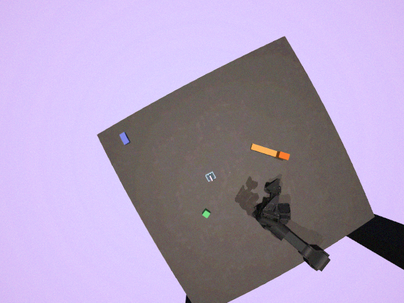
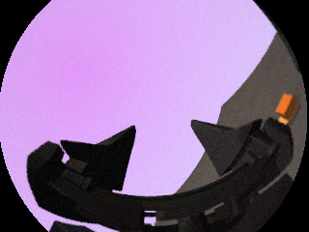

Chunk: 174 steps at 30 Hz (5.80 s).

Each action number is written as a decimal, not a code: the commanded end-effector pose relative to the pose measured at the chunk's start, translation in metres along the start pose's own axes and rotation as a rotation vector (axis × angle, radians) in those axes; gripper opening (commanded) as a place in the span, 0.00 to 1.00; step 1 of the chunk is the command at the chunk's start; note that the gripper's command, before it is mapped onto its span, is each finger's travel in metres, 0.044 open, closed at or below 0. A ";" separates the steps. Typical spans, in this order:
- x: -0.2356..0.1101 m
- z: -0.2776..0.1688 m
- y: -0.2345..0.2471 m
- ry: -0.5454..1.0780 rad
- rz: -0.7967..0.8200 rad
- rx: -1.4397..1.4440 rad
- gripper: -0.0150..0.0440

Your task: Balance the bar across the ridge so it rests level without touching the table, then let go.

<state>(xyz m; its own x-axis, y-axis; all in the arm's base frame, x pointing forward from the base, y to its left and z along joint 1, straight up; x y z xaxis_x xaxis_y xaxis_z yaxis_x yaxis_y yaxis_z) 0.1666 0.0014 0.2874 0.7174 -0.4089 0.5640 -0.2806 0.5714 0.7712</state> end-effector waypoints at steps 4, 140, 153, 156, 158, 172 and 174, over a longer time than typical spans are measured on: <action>0.005 -0.004 0.000 0.014 -0.008 -0.051 0.79; 0.063 0.013 -0.279 2.500 0.029 -1.283 0.79; 0.056 0.009 -0.289 2.500 0.029 -1.283 0.79; 0.056 0.009 -0.289 2.500 0.029 -1.283 0.79; 0.056 0.009 -0.289 2.500 0.029 -1.283 0.79; 0.057 0.010 -0.288 2.499 0.018 -1.284 0.49; 0.057 0.010 -0.288 2.499 0.018 -1.284 0.46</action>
<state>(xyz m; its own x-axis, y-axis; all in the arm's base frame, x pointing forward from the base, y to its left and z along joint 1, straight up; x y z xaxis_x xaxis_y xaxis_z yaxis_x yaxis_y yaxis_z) 0.2826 -0.1936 0.1001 0.0227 -0.0197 -0.9995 -0.6477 0.7613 -0.0297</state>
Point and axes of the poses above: the point midway between the two fingers, 35 mm back from their tips, its own x axis out along the fingers, its own y axis across the jaws, z = x × y, the point moved 5 cm from there along -x, back along the fingers, and after that the axes turned 4 degrees about x, right-handed, at the moved point
